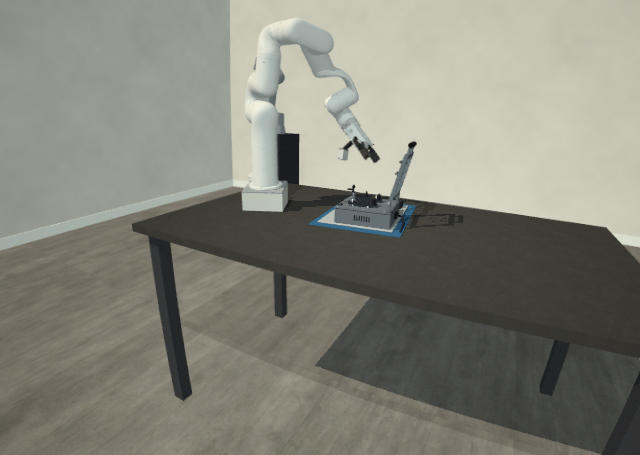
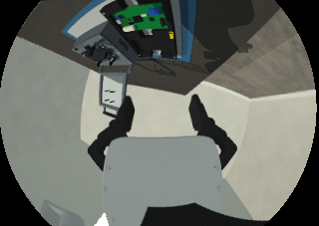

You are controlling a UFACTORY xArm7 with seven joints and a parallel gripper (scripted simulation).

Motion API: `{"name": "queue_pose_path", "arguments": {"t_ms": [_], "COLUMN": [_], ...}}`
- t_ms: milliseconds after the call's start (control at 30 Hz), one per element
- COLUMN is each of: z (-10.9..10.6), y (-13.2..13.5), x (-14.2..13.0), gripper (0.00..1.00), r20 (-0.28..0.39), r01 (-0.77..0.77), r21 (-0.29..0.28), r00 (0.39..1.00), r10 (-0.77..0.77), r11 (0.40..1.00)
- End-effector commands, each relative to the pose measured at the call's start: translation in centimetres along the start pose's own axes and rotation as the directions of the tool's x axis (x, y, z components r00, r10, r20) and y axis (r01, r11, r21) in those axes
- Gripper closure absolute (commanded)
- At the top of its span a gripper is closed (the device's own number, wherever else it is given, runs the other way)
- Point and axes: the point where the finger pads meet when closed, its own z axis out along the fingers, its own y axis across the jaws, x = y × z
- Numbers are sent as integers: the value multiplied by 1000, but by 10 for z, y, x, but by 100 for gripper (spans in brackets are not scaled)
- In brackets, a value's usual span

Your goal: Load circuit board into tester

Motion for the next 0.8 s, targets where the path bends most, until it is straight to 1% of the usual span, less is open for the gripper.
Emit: {"name": "queue_pose_path", "arguments": {"t_ms": [0, 600, 667, 767], "z": [-1, -1, -1, -1], "y": [1, 0, -5, -23], "x": [-1, -2, -6, -18], "gripper": [0, 0, 0, 0], "r20": [2, -1, -16, -64], "r01": [-2, -9, -50, -185], "r21": [-2, 0, 16, 72], "r00": [1000, 1000, 999, 980], "r10": [2, 9, 51, 190], "r11": [1000, 1000, 999, 980]}}
